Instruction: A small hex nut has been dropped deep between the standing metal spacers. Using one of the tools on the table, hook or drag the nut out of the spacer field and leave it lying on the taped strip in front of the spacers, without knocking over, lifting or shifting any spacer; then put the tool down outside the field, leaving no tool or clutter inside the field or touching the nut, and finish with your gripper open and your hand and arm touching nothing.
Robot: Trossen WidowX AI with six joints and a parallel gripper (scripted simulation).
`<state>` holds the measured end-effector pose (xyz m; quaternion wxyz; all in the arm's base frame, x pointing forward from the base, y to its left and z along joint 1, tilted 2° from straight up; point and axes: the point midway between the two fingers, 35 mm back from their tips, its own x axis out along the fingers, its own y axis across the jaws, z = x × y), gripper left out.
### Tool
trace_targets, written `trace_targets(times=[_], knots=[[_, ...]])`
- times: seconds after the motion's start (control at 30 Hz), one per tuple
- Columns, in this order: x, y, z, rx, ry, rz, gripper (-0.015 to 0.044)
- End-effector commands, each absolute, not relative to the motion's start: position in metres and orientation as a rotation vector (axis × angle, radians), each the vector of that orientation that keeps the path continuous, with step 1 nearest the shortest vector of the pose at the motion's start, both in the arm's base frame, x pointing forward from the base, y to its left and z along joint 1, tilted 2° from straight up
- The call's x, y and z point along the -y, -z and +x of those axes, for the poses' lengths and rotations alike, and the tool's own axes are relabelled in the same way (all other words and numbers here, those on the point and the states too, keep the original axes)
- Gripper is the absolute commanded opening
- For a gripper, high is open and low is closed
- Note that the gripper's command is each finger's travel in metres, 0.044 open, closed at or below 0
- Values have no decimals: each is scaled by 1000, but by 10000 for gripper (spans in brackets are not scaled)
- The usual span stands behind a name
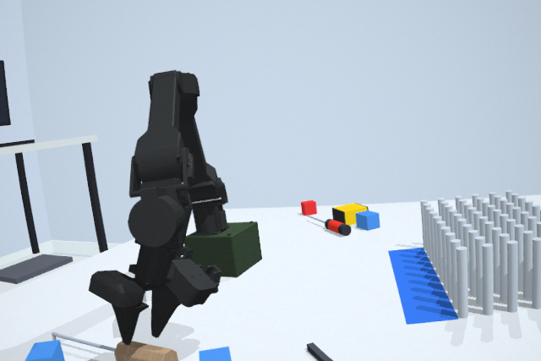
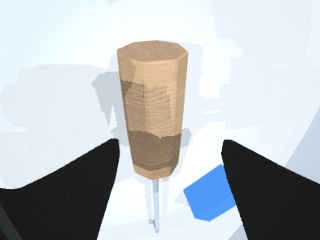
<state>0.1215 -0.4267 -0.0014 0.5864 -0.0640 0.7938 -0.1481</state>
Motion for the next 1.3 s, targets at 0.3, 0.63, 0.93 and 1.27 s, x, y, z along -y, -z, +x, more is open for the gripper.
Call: trace_targets(times=[0.3,0.63,0.93,1.27], knots=[[426,23,120,-1857,342,-151,280],[426,34,119,-1857,342,-151,228],[426,34,119,-1857,342,-151,148],[433,-28,124,-1855,343,-151,0]])
